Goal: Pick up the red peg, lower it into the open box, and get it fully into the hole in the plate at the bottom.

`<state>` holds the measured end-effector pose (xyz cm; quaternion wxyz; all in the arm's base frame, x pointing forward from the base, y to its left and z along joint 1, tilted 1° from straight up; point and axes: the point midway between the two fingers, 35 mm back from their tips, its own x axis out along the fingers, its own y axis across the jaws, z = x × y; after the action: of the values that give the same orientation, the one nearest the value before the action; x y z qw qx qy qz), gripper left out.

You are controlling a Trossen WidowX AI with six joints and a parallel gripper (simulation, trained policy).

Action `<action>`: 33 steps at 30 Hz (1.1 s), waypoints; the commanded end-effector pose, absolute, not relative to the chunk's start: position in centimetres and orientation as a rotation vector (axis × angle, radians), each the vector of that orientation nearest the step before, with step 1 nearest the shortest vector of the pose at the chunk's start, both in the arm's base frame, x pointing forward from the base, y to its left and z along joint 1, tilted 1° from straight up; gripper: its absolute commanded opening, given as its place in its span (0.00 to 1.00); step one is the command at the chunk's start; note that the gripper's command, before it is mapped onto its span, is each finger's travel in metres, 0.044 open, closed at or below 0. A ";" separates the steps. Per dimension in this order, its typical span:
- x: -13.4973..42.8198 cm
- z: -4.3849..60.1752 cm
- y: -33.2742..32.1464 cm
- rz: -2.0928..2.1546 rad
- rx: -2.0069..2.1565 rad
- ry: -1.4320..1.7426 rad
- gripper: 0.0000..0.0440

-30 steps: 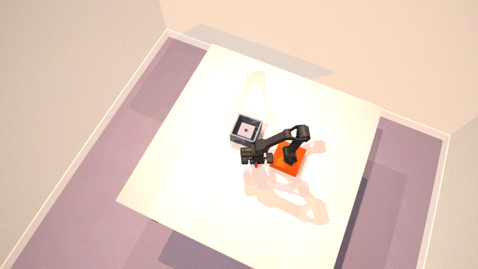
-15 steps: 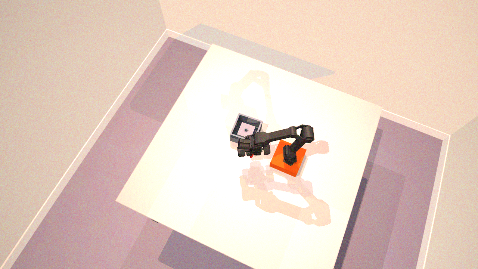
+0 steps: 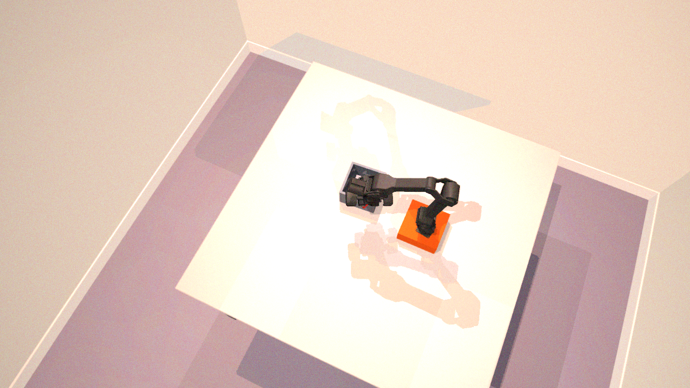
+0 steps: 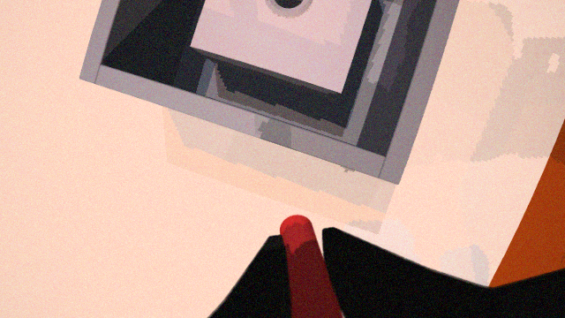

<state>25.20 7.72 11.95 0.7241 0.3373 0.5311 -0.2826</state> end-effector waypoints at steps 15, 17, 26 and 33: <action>29.6 12.4 2.1 -0.725 0.808 1.093 0.00; 30.0 12.2 1.5 -0.736 0.816 1.089 0.00; 31.5 11.0 -0.6 -0.773 0.851 1.096 0.02; 32.2 9.3 -1.5 -0.794 0.864 1.127 0.03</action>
<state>31.83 -1.36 9.71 0.6889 0.3855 0.4996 -0.3567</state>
